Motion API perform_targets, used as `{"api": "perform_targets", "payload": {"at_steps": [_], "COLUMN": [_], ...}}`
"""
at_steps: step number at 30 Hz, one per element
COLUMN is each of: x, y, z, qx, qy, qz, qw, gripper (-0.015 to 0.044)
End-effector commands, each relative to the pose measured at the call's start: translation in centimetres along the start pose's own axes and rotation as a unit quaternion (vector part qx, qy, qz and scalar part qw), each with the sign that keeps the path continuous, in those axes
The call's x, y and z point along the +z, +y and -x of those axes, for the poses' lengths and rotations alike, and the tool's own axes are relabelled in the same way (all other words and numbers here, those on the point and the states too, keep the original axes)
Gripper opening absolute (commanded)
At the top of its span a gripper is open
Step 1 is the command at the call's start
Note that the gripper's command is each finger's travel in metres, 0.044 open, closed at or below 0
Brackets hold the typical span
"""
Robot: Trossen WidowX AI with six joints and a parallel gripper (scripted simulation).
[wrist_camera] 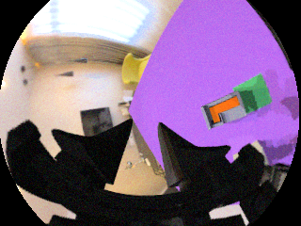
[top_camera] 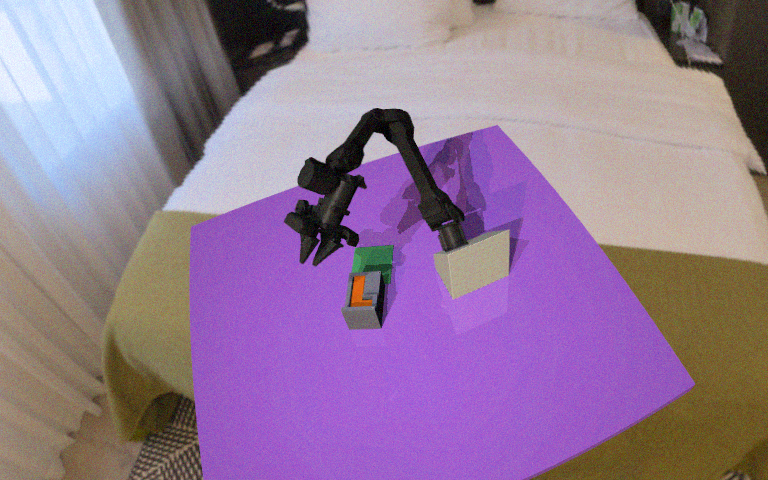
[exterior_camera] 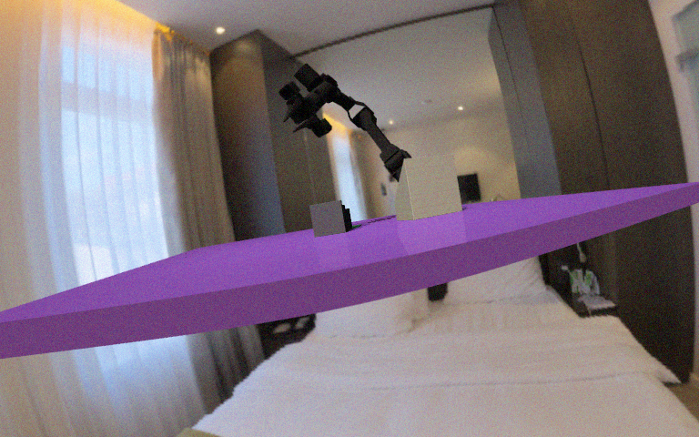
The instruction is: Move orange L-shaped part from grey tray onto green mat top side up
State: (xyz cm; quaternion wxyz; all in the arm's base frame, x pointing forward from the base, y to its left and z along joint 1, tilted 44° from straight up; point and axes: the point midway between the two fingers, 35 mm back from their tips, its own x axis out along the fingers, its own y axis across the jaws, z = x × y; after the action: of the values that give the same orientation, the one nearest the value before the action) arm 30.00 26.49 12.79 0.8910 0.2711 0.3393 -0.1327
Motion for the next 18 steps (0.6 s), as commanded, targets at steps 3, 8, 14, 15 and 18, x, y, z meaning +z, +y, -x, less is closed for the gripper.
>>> {"api": "perform_targets", "payload": {"at_steps": [3,8,14,15,18], "x": [-1.0,-0.8,-0.7,-0.7,-0.7], "y": [-8.8,-14.3,-14.9,-14.9,-14.9], "z": [-5.5,-6.5,-6.6,-6.6,-6.6], "qx": [-0.243,-0.379,-0.394,-0.394,-0.394], "qy": [0.064,0.139,0.15,0.15,0.15], "qz": [0.213,0.322,0.334,0.334,0.334], "qw": [0.944,0.856,0.843,0.843,0.843], "gripper": [0.018,0.018,0.018,0.018,0.018]}}
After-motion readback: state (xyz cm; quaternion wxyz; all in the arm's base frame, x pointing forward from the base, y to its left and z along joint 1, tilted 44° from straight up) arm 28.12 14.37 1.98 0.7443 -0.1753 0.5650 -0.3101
